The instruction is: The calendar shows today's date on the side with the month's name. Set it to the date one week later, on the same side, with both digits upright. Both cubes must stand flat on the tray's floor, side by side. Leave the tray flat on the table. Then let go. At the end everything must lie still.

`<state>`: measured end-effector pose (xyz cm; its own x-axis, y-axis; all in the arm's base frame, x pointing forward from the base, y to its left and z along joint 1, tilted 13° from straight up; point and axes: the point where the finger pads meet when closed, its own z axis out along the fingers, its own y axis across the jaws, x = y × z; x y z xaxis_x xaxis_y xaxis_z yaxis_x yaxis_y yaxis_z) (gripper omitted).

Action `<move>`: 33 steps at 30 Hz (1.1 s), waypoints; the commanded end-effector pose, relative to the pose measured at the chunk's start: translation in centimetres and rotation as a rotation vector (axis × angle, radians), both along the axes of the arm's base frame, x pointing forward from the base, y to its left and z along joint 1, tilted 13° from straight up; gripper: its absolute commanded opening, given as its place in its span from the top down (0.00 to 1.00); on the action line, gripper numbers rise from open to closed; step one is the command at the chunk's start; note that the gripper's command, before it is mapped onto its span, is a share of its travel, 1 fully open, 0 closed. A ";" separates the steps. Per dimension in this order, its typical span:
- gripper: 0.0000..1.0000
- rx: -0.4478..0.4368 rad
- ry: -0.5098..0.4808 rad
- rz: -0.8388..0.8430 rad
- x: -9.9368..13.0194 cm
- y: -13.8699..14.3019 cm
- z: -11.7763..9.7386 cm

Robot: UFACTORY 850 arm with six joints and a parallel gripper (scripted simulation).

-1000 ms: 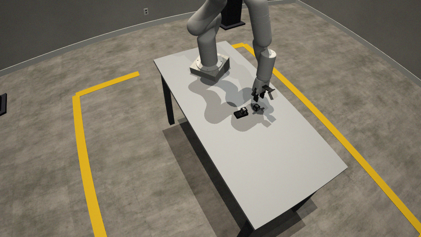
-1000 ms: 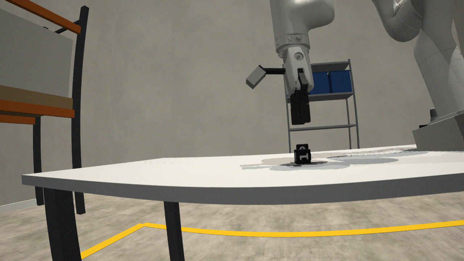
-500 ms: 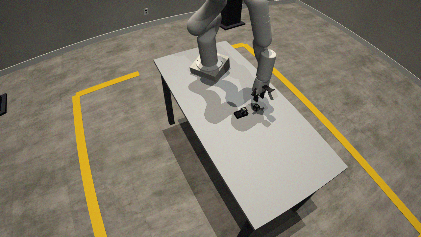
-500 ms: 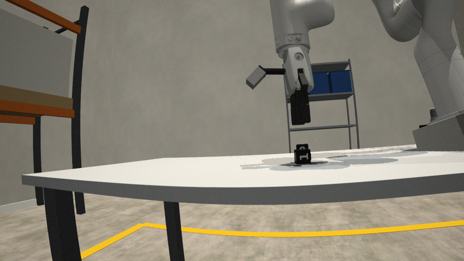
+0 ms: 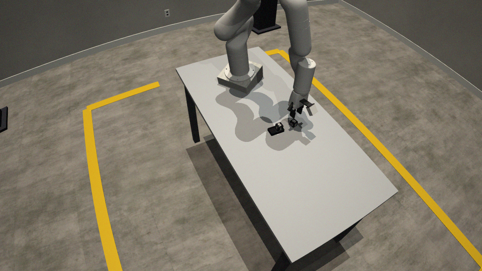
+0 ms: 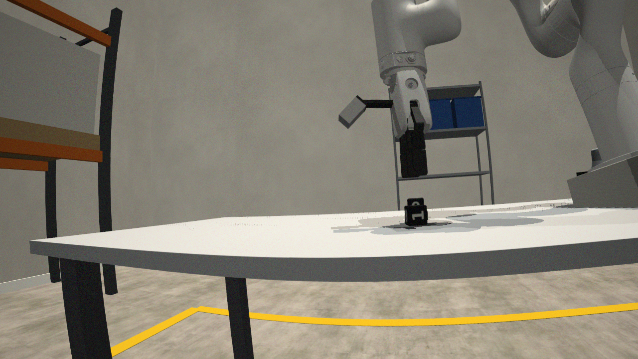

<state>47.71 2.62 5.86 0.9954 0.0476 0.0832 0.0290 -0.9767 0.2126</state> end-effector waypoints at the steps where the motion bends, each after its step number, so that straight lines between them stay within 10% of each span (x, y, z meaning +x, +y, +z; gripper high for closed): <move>1: 0.51 0.000 -0.003 0.000 0.1 -0.1 -0.4; 33: 0.51 0.000 -0.003 0.000 0.5 -0.8 -3.8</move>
